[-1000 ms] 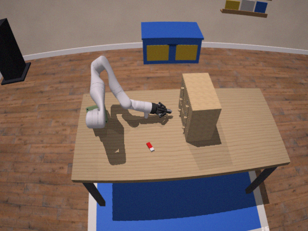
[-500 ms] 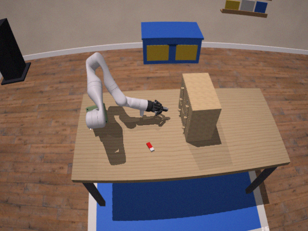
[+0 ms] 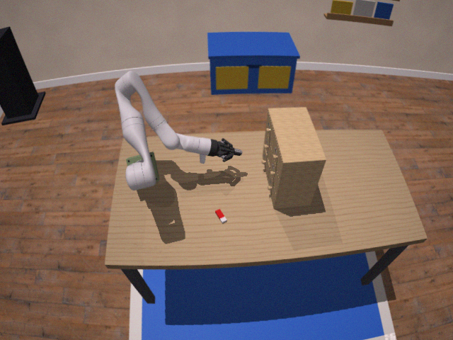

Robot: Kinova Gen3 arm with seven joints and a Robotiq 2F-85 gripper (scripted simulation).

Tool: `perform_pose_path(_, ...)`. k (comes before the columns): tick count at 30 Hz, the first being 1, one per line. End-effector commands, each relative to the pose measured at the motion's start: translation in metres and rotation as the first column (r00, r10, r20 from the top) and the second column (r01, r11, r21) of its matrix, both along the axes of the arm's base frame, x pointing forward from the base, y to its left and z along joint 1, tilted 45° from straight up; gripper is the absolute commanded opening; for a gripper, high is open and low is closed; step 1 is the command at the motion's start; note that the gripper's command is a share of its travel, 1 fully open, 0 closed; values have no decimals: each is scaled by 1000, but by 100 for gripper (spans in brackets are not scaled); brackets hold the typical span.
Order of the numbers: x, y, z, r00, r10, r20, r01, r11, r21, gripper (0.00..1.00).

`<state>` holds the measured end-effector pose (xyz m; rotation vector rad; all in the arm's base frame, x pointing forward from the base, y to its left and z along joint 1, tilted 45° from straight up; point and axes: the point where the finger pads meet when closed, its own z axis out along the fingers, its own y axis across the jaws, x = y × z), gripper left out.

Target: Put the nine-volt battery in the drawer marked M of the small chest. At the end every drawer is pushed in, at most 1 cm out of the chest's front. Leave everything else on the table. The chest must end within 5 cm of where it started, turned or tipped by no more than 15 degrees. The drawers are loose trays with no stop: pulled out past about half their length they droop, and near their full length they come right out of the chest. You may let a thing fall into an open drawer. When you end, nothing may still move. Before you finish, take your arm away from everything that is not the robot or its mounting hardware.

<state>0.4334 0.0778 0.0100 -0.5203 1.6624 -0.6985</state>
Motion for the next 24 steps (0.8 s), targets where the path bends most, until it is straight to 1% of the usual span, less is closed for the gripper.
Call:
perform_pose_path(1,-1,3,1,1000,2,-2,-2,1000,5,0)
perform_pose_path(11,-3,5,2,999,-23,-28,24,1000,6,0)
perform_pose_path(16,-7,7,5,996,-56,-63,57,998,6,0)
perform_pose_path(23,-15,12,10,984,-121,-131,123,992,3,0)
perform_pose_path(24,-15,12,10,984,-121,-131,123,992,3,0)
